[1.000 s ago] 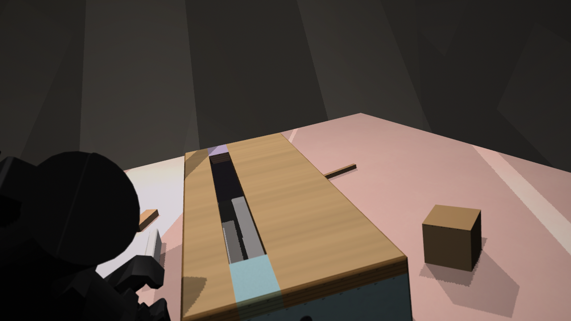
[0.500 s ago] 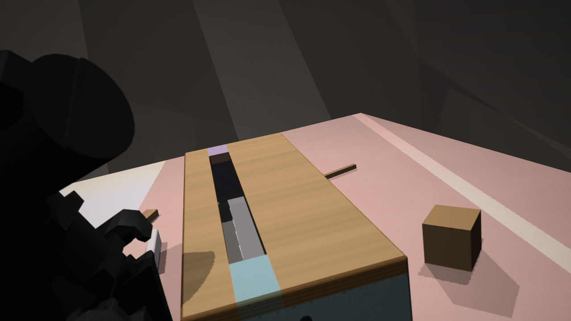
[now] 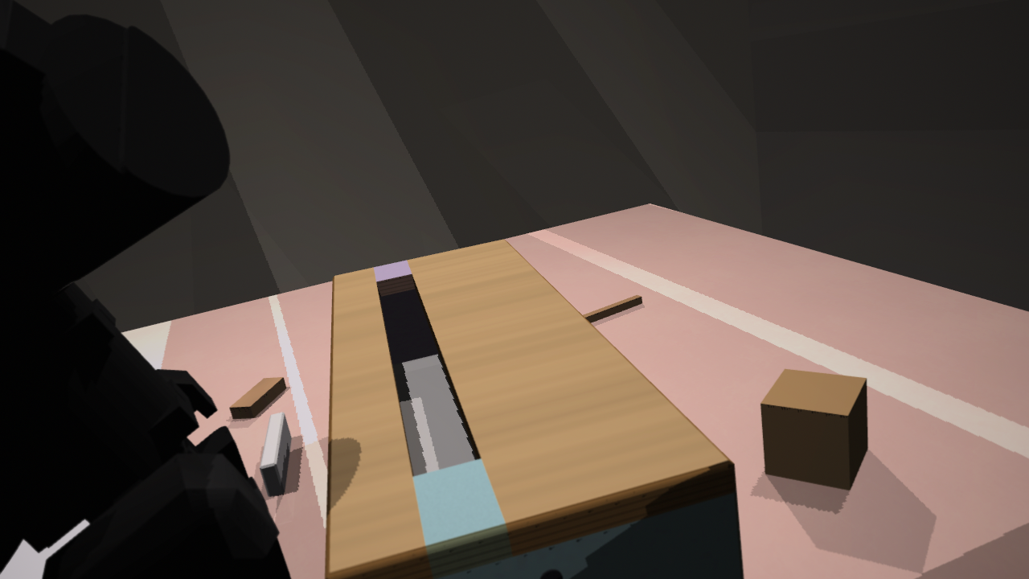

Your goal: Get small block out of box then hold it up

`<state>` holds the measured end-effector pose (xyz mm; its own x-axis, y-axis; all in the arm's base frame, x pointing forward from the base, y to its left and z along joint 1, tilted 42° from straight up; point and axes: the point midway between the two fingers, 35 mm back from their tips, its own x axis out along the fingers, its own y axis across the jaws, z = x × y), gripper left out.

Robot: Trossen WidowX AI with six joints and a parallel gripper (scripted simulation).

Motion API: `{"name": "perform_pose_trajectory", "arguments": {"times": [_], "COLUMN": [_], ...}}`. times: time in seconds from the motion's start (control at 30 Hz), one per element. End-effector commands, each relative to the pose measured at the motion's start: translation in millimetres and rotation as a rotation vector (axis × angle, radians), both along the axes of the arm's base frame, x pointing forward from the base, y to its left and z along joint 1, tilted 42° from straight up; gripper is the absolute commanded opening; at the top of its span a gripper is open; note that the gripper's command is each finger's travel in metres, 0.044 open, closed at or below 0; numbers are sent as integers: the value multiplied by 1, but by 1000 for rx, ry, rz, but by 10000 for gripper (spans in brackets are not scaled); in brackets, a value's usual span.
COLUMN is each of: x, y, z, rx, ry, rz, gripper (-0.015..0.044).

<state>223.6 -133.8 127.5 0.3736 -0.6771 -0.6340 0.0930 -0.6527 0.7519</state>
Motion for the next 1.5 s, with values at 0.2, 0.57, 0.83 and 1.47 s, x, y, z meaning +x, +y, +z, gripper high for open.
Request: {"name": "perform_pose_trajectory", "arguments": {"times": [0.2,0.57,0.83,1.47], "x": [1,0,-1,-4], "y": [8,17,23,37], "z": [2,2,3,6], "rx": [-147,-306,-421,-692], "ry": [285,607,841,1399], "rz": [250,531,737,1232], "gripper": [0,0,0,0]}}
